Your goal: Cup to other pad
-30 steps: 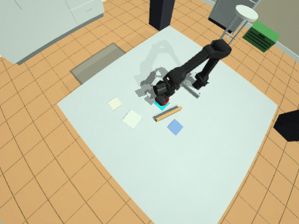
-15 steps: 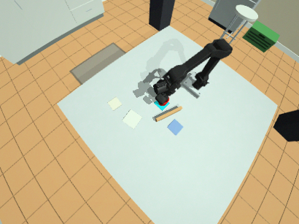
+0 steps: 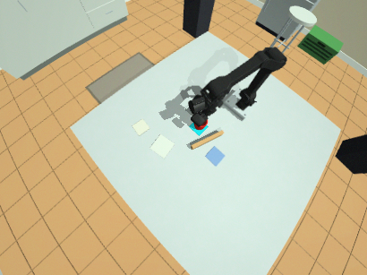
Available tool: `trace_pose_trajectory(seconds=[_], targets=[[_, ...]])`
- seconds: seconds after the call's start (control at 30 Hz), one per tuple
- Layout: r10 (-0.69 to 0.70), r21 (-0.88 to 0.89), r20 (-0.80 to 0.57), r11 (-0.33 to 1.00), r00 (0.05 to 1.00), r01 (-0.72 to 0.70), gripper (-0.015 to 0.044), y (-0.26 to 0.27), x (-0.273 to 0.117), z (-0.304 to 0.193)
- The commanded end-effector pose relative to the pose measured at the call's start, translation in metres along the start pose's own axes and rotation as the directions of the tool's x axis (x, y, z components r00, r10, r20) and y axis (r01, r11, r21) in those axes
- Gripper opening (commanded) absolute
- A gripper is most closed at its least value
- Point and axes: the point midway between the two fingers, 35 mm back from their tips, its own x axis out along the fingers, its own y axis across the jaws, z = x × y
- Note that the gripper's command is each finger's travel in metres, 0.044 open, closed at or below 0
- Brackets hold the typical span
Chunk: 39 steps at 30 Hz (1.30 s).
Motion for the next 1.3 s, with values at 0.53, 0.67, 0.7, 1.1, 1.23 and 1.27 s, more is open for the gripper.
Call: trace_pose_trajectory(seconds=[0.53,0.67,0.7,1.1,1.23,1.27], targets=[[0.000,0.000,0.000,1.000,1.000,0.000,0.0364,-0.001,-0.012,0.000],[0.000,-0.001,0.000,1.000,1.000,0.000,0.0440,0.000,-0.019,0.001],[0.000,-0.001,0.000,1.000,1.000,0.000,0.0440,0.000,-0.022,0.001],[0.002,-0.005,-0.002,1.000,1.000,-0.002,0.0440,0.001,-0.064,0.002],[0.003,-0.006,-0.003,1.000,1.000,-0.003,0.0440,0.000,-0.074,0.002],[0.003,-0.006,-0.003,1.000,1.000,-0.003,0.0440,0.000,-0.075,0.002]])
